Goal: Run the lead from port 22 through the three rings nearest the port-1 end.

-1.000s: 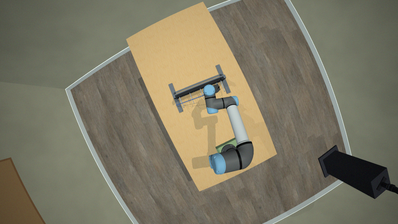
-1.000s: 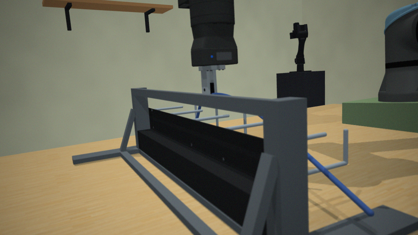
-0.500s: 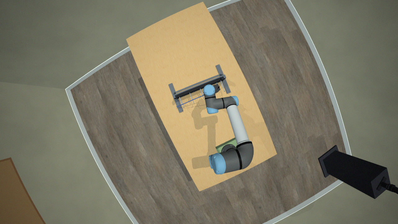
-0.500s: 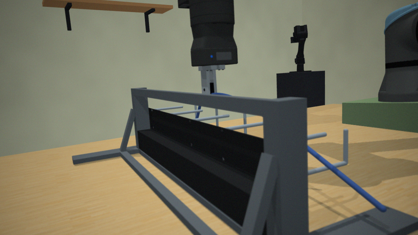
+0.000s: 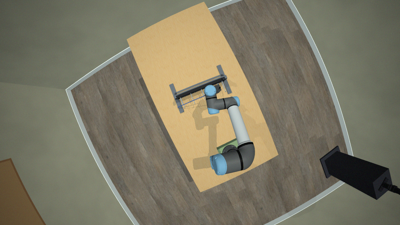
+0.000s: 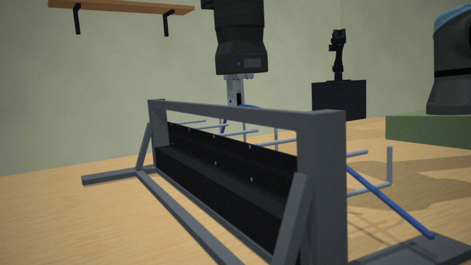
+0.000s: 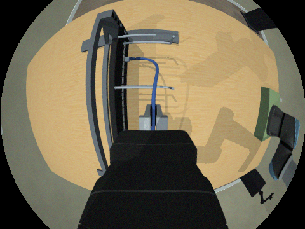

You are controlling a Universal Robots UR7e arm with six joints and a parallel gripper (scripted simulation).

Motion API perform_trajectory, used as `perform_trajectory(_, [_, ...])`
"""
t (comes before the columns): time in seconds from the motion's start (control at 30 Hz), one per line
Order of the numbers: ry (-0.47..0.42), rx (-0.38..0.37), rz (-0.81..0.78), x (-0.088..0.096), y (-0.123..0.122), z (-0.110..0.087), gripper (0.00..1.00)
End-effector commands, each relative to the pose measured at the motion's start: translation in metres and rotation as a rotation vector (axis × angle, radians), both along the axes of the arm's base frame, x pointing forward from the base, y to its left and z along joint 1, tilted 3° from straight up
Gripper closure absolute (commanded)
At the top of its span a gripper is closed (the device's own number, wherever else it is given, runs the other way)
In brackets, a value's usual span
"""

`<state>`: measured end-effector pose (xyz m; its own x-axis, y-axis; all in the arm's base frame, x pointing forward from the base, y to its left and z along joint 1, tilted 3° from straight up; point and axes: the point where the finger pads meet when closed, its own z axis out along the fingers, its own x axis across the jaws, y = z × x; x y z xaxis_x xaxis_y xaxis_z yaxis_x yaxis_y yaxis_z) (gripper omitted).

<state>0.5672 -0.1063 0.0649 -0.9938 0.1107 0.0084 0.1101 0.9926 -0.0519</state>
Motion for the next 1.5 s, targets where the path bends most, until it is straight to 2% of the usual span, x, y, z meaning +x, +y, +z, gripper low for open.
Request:
perform_trajectory(0.0, [-0.004,-0.001,-0.012,0.000,0.001,0.001,1.00])
perform_trajectory(0.43, [-0.005,-0.001,-0.034,-0.012,0.016,0.001,1.00])
perform_trajectory(1.47, [-0.005,-0.001,-0.034,-0.012,0.016,0.001,1.00])
